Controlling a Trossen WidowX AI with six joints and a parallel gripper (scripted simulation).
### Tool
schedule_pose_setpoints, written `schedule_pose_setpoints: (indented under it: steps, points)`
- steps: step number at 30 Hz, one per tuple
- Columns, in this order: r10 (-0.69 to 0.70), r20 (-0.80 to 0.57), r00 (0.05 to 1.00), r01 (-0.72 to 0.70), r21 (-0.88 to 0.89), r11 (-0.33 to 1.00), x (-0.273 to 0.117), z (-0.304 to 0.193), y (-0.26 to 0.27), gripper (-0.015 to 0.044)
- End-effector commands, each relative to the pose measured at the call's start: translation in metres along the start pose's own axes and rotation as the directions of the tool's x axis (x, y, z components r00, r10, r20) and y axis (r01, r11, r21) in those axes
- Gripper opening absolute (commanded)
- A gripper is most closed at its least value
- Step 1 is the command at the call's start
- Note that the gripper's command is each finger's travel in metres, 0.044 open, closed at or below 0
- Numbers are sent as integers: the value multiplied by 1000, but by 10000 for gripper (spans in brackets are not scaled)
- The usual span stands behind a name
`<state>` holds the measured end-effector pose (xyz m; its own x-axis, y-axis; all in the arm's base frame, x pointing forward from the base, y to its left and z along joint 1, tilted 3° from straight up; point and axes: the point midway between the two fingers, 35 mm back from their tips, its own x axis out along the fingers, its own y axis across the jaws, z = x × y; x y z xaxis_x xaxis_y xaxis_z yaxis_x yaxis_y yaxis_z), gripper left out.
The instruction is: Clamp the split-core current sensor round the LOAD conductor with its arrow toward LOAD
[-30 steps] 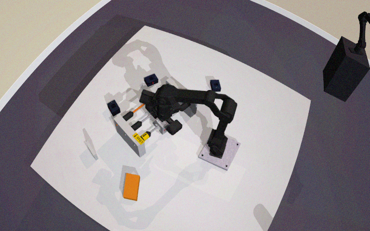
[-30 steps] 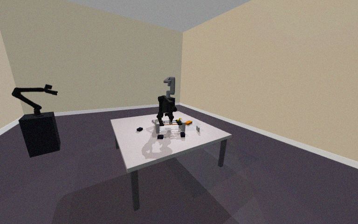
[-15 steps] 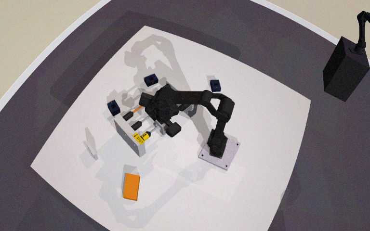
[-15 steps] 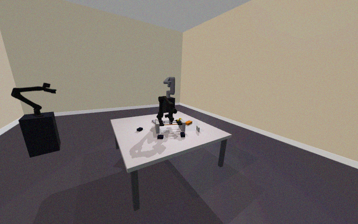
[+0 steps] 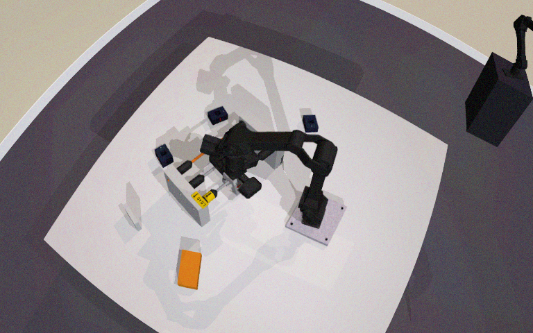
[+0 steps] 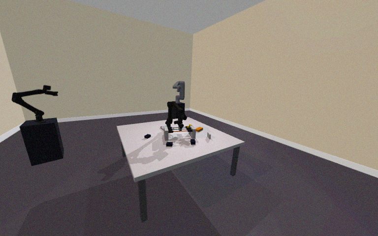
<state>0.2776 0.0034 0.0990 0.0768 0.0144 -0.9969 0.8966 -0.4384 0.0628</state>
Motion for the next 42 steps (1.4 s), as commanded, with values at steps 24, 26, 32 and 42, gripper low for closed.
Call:
schedule_pose_setpoints:
  steps: [24,26,32,42]
  points:
    - [-5,-1,1000,5,0,1000,0,0,-1,0]
    - [-5,-1,1000,5,0,1000,0,0,-1,0]
    - [-5,-1,1000,5,0,1000,0,0,-1,0]
    - [-5,-1,1000,5,0,1000,0,0,-1,0]
